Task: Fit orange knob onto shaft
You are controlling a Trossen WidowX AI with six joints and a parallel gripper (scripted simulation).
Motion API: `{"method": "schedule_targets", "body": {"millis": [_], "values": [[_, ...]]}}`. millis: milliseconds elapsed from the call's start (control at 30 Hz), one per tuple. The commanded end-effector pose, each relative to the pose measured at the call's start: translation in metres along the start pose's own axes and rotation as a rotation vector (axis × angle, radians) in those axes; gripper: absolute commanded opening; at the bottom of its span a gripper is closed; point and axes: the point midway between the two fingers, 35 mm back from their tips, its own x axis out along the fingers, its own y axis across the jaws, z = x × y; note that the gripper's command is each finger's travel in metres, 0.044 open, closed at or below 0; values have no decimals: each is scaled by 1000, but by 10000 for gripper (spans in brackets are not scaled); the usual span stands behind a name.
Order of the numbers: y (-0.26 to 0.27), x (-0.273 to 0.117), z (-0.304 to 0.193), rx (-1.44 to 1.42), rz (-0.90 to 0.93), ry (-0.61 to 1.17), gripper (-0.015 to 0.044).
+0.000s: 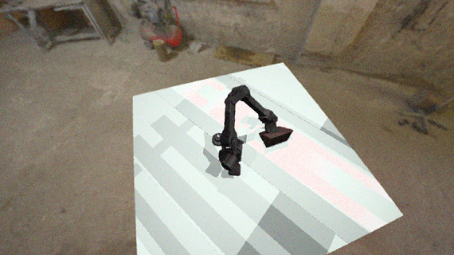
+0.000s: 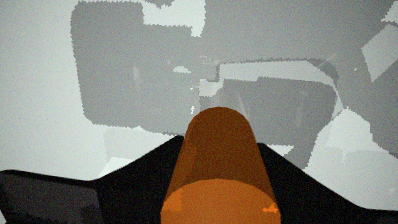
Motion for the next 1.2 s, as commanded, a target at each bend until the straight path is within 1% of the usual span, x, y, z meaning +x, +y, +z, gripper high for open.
{"method": "schedule_targets", "body": {"millis": [0, 33, 1167], "values": [[1, -4, 1, -3, 0, -3, 20], [2, -7, 1, -3, 0, -2, 0], [10, -114, 7, -10, 8, 1, 0]]}}
